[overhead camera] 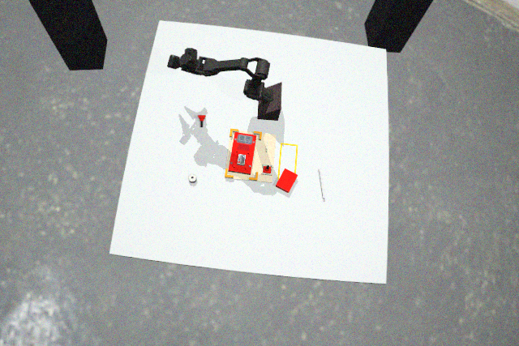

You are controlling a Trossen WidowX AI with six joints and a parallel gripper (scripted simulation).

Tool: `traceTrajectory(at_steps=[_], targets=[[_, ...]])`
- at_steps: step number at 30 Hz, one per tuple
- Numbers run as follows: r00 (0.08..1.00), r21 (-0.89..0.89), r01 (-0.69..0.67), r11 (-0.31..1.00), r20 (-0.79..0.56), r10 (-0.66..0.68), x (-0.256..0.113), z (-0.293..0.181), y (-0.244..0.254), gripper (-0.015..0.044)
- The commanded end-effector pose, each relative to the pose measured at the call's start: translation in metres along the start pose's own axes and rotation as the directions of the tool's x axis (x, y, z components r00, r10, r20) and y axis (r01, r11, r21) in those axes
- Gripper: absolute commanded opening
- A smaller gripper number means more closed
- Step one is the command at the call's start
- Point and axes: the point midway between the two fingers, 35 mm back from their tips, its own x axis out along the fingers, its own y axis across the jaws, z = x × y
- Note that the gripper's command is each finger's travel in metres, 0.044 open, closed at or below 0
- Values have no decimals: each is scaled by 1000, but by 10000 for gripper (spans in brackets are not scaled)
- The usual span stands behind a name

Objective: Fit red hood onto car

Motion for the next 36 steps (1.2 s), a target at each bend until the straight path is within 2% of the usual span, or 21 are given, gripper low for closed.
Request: traceTrajectory(at_steps=[1, 8, 9, 16, 23, 30, 36], targets=[[1000, -1, 1, 1000, -3, -1, 0, -1, 0, 247], [986, -45, 57, 997, -156, -63, 15, -47, -2, 431], [980, -57, 66, 996, -187, -75, 17, -57, -2, 440], [906, -159, 101, 982, -393, -157, 19, -133, -5, 440], [788, -281, 81, 956, -570, -234, -1, -213, -8, 440], [639, -400, 0, 917, -705, -308, -43, -291, -13, 440], [475, -470, -79, 879, -793, -382, -107, -353, -23, 440]])
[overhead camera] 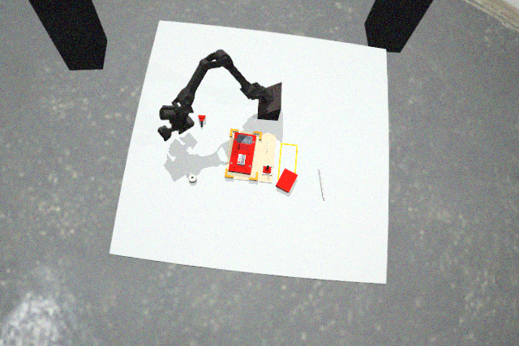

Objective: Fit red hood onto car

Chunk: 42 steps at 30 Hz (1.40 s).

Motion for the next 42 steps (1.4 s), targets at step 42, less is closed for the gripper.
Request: traceTrajectory(at_steps=[42], targets=[[885, -935, -182, -305, -21, -465, -171, -518, -225, 440]])
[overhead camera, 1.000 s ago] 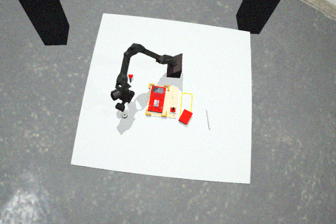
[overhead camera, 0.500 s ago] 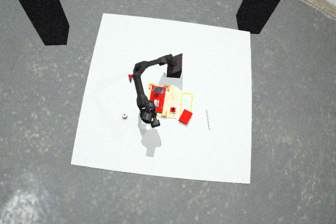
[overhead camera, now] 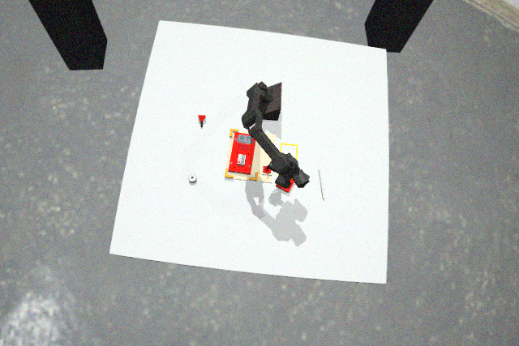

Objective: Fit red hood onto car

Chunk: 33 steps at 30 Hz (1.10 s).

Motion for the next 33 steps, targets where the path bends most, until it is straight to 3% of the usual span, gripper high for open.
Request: traceTrajectory(at_steps=[1, 33], targets=[[999, -56, 32, 998, 17, -31, 0, -9, 7, 440], [999, -56, 32, 998, 18, -31, 23, -8, 6, 440]])
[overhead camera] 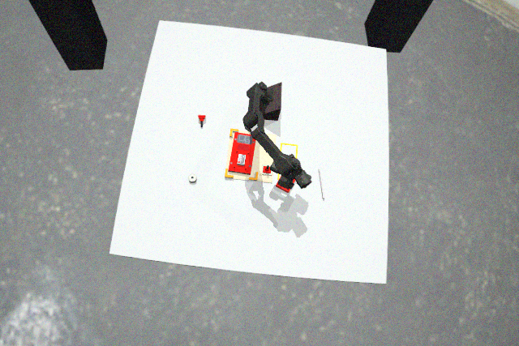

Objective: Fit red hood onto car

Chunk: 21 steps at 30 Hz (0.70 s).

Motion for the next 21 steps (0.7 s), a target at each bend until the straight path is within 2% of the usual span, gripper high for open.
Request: traceTrajectory(at_steps=[1, 21], targets=[[1000, -7, 3, 1000, 3, -3, 4, 0, 0, 440], [1000, -7, 4, 1000, 3, -4, 20, 0, -1, 440]])
